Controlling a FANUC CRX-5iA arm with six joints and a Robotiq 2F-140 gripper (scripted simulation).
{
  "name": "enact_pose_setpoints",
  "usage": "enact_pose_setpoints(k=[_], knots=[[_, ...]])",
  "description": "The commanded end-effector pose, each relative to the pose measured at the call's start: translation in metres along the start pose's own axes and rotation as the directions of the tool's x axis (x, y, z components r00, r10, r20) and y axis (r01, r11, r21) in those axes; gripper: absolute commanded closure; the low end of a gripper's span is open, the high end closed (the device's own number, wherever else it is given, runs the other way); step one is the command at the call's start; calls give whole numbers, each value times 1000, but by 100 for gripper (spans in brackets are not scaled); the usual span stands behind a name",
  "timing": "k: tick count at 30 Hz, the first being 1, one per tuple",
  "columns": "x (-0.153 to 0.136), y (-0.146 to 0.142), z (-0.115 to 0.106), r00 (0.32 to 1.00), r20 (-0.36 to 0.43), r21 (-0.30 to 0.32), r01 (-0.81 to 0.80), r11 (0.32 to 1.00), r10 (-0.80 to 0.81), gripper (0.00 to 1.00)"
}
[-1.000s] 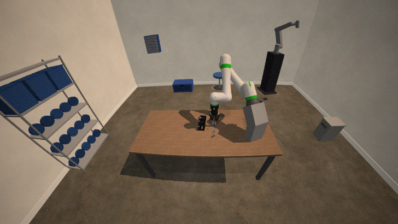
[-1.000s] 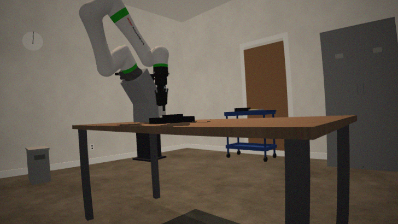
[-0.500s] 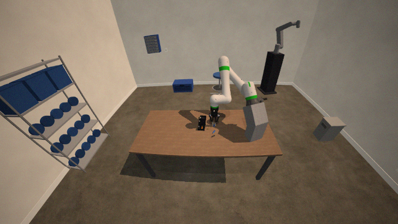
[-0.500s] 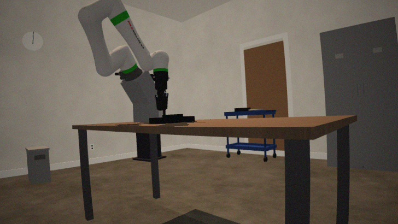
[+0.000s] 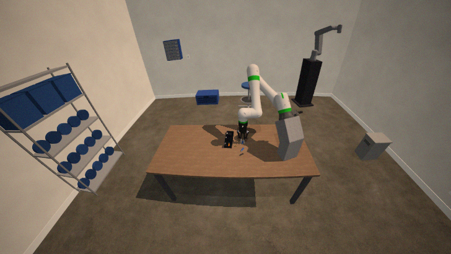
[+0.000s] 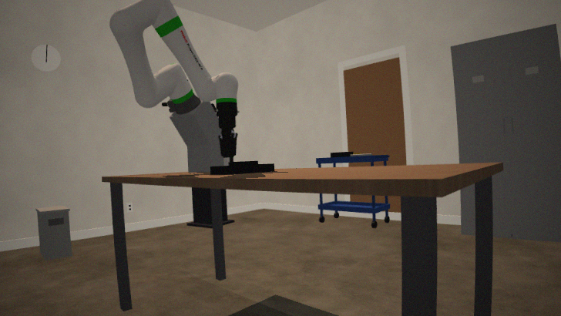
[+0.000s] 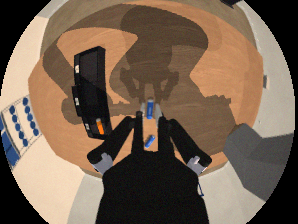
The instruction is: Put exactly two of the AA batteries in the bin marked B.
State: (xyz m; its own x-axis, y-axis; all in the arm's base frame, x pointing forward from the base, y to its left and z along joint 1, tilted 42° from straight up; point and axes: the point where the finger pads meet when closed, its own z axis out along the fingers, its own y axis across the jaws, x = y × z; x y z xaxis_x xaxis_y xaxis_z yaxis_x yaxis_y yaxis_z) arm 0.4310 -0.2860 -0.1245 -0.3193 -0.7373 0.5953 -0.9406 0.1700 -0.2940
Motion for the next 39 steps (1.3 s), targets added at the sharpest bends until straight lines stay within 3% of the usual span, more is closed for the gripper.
enact_pose_setpoints(k=[1, 32, 39], knots=[[0, 0, 0, 1000, 0, 0, 0, 1000, 0, 95], [0, 0, 0, 1000, 0, 0, 0, 1000, 0, 95], [0, 0, -17, 1000, 0, 0, 0, 1000, 0, 95]])
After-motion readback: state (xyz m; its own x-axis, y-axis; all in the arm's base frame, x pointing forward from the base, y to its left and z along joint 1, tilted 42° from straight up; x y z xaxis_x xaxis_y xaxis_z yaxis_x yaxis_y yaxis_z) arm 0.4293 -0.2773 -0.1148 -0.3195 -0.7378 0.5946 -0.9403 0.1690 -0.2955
